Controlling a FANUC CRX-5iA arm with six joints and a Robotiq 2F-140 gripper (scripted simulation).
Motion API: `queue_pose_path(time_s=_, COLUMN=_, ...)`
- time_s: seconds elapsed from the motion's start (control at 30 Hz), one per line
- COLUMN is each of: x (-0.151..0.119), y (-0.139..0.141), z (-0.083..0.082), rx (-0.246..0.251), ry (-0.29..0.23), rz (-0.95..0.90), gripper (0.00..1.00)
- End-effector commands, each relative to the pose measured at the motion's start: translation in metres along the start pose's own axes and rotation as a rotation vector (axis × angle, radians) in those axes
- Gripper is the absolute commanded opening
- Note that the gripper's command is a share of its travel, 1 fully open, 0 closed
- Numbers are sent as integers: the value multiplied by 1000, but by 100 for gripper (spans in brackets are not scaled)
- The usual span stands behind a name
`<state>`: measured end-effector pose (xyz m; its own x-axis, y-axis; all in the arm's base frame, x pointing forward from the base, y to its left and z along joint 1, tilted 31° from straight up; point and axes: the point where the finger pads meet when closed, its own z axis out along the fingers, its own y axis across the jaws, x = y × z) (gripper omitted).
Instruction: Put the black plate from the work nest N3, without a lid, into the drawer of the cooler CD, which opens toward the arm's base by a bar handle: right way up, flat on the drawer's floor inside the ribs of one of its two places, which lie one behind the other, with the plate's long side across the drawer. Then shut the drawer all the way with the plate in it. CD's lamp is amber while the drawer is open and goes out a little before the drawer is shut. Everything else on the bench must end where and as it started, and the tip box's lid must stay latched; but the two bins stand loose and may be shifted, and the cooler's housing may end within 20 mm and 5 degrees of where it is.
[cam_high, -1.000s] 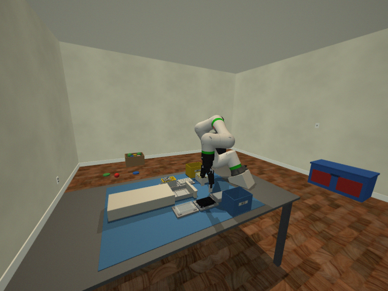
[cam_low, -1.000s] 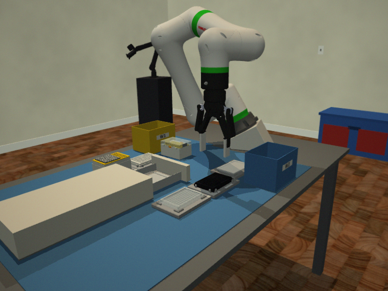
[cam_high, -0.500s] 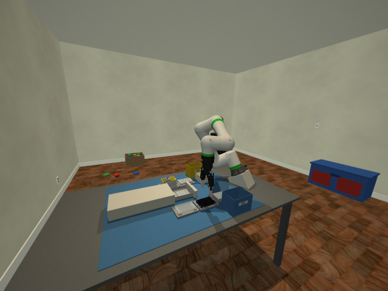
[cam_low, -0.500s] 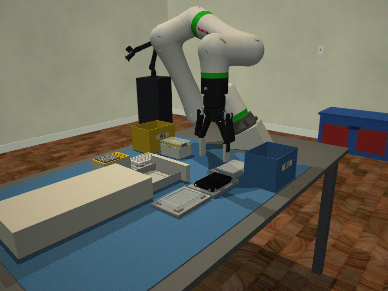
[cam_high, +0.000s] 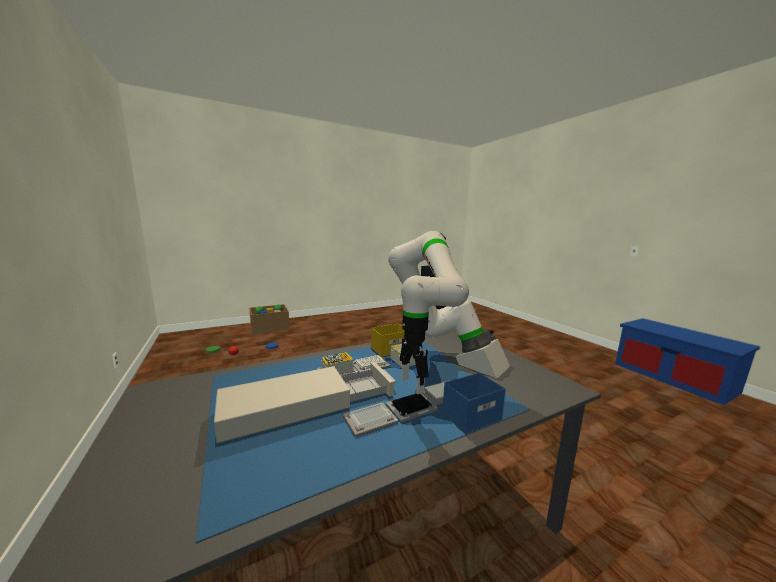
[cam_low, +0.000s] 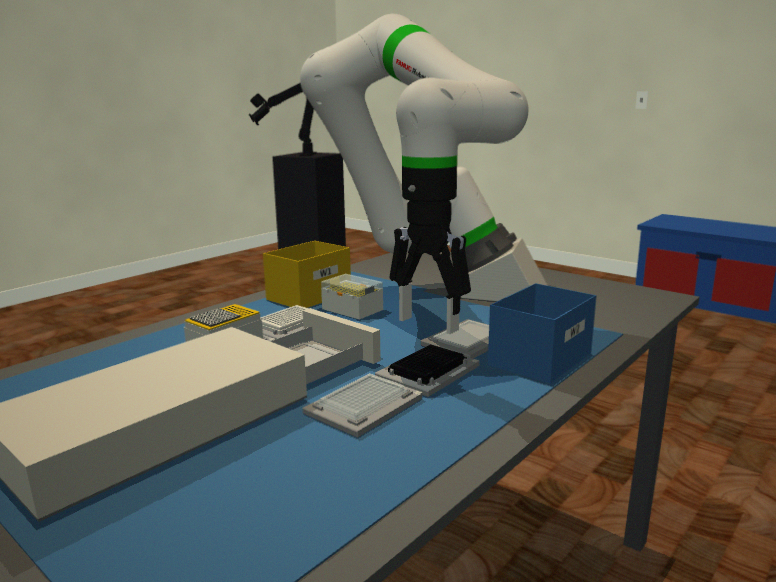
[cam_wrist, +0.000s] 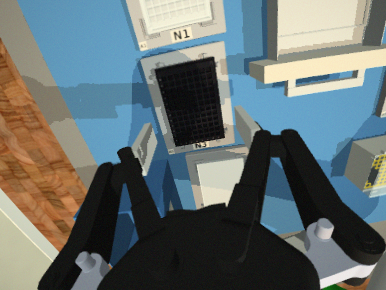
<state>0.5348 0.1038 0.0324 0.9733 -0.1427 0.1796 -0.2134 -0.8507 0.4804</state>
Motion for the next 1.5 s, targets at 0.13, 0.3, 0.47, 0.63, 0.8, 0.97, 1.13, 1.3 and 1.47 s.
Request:
queue_pose_path(time_s=0.13, x=0, y=0, z=7, rx=0, ry=0, rz=0, gripper=66)
queue_pose_path(time_s=0.3, x=0, y=0, z=14, rx=0, ry=0, rz=0, gripper=66)
queue_pose_path(time_s=0.47, x=0, y=0, z=21, rx=0, ry=0, rz=0, gripper=66)
queue_pose_path(time_s=0.63, x=0, y=0, z=26, rx=0, ry=0, rz=0, gripper=66)
queue_pose_path(time_s=0.8, x=0, y=0, z=31, rx=0, ry=0, rz=0, gripper=66)
queue_pose_path(time_s=0.97, x=0, y=0, z=38, rx=0, ry=0, rz=0, gripper=66)
queue_pose_path(time_s=1.13, x=0, y=0, z=45, rx=0, ry=0, rz=0, gripper=66)
queue_pose_path(time_s=1.3, x=0, y=0, z=49, rx=0, ry=0, rz=0, gripper=66)
queue_pose_path(time_s=1.47, x=0, y=0, z=55, rx=0, ry=0, rz=0, gripper=66)
